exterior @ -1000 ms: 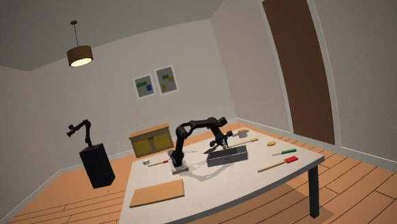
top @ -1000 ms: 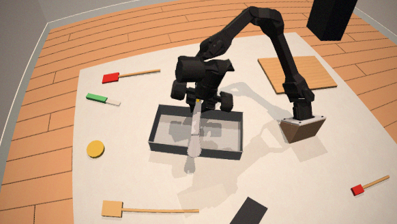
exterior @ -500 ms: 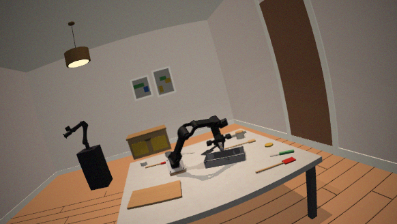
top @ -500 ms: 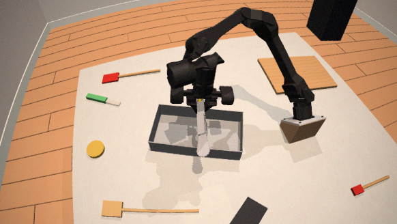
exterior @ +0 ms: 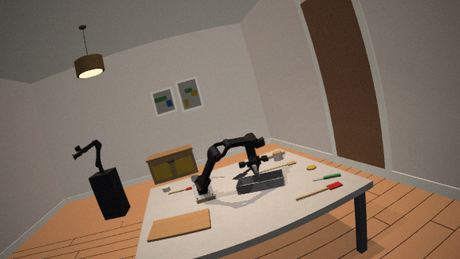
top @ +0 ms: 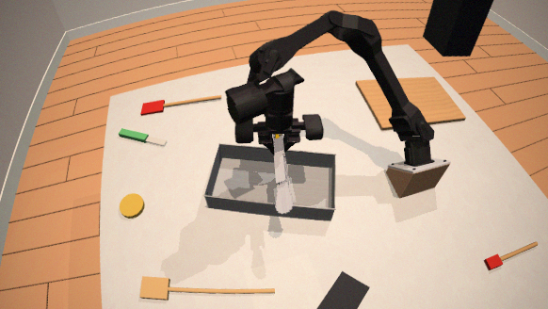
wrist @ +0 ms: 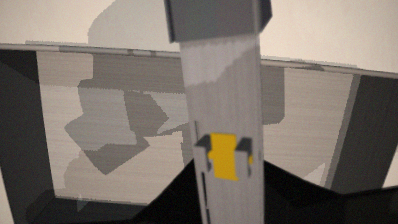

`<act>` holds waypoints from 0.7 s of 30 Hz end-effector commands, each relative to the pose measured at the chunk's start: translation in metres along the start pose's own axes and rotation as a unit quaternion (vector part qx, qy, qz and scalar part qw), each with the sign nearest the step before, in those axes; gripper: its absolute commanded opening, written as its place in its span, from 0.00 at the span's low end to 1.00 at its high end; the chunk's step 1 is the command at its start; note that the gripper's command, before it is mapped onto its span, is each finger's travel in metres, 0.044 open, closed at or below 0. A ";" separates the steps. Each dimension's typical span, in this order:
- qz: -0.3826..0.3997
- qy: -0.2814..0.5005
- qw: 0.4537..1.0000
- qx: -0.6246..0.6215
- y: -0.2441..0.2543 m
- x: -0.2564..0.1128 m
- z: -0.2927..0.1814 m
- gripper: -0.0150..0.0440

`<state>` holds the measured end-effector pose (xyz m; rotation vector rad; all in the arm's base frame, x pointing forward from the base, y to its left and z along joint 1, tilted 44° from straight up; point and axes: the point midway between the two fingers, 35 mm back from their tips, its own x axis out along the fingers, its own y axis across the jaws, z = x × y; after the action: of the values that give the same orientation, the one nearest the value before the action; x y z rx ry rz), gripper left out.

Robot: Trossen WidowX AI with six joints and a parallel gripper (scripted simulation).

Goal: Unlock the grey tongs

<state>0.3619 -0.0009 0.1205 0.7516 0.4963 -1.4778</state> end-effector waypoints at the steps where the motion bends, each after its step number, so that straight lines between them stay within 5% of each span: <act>1: -0.002 0.004 1.000 0.009 0.000 -0.001 0.012 0.00; 21: -0.014 0.028 0.988 0.151 -0.036 -0.010 0.161 0.00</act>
<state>0.3151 -0.0947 0.2179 0.9925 0.3482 -1.5721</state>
